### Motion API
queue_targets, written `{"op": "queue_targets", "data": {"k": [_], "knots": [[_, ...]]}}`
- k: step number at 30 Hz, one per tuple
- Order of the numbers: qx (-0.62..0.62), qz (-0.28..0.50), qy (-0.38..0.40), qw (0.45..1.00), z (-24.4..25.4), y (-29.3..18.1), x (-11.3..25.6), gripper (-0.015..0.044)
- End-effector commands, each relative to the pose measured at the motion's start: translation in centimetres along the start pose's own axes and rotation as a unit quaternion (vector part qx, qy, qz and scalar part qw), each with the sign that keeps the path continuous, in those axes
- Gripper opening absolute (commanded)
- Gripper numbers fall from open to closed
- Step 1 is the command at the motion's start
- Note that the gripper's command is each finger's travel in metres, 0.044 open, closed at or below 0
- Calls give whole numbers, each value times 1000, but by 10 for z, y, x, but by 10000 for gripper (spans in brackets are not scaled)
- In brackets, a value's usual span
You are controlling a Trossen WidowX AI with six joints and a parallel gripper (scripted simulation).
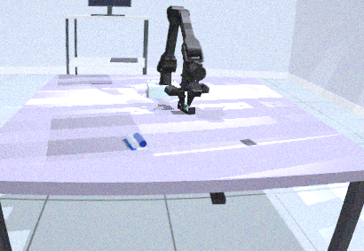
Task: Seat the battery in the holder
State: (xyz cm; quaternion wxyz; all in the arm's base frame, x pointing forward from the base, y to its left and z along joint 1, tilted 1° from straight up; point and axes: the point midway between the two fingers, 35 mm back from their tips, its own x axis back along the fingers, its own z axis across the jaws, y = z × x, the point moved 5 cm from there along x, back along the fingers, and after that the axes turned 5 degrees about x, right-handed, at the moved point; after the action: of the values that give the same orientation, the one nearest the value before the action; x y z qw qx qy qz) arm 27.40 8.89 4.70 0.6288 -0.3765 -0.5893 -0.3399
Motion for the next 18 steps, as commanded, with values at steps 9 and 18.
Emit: {"op": "queue_targets", "data": {"k": [9,18], "knots": [[1,0,0,1000,0,-1,3,174],[0,0,0,1000,0,-2,15,174]]}}
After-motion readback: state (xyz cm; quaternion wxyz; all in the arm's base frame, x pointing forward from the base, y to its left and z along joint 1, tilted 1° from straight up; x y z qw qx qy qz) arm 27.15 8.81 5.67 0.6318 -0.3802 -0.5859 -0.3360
